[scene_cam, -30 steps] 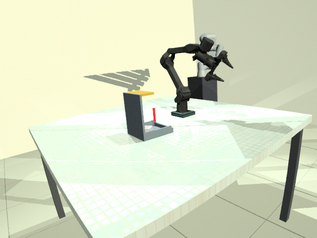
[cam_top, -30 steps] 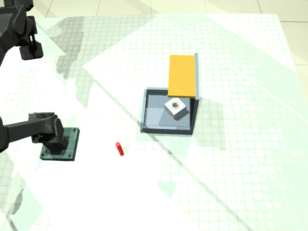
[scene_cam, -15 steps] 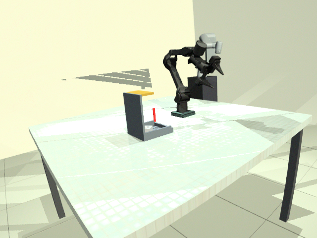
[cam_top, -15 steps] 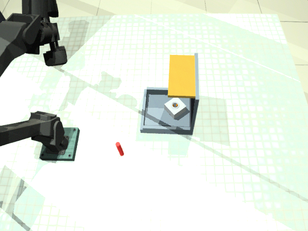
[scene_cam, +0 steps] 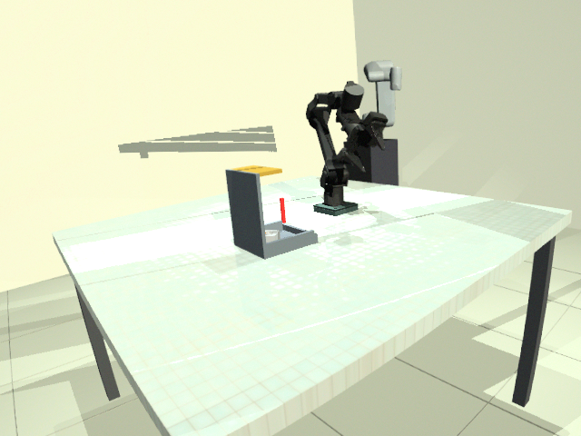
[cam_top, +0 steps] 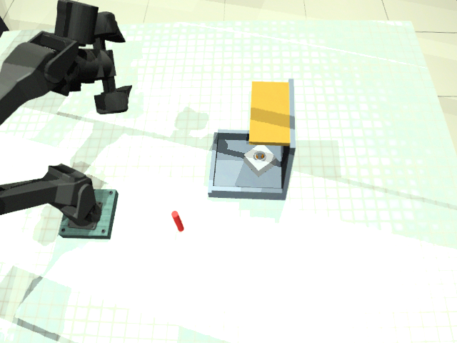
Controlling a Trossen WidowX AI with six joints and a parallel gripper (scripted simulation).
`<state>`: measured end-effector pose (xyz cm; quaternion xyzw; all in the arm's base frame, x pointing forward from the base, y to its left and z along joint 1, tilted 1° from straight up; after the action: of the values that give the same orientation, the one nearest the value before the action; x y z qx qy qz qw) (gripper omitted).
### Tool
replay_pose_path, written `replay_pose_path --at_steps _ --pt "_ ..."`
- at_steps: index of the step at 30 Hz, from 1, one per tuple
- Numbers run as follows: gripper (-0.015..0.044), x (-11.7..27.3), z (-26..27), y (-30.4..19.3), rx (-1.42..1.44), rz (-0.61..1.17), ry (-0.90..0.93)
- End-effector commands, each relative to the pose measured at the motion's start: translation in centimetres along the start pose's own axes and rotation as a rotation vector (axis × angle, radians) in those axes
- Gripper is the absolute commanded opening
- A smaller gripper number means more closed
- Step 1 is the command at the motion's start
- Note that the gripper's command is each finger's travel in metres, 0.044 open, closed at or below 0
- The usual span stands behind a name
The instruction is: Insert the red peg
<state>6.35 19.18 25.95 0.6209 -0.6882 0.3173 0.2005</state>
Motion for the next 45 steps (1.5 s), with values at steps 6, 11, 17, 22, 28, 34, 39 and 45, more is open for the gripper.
replay_pose_path --at_steps 6,11,17,22,28,34,39,45 --pt "0.044 -0.1 2.6 -2.5 0.01 0.16 0.09" --pt "0.044 0.1 4.0 -3.7 0.012 0.24 0.147" --pt "0.044 0.5 5.8 -5.1 0.013 0.33 0.222" --pt "0.044 0.9 7.4 -6.0 0.013 0.399 0.29" --pt "0.044 1.5 9.3 -7.0 0.01 0.473 0.38" --pt "0.044 2.2 11.2 -7.7 0.004 0.539 0.475" --pt "0.044 2.8 12.8 -8.1 -0.004 0.586 0.56" --pt "0.044 3.7 14.8 -8.4 -0.016 0.633 0.666"
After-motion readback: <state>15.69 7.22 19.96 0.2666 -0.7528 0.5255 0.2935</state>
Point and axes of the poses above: the point midway between the two fingers, 35 mm back from their tips, its own x axis back along the fingers, its own z axis across the jaws, y = z × x, the point moved 8 cm from there along x, back along the fingers, and after that the axes turned 1 degree about -x, right-handed, at the moved point
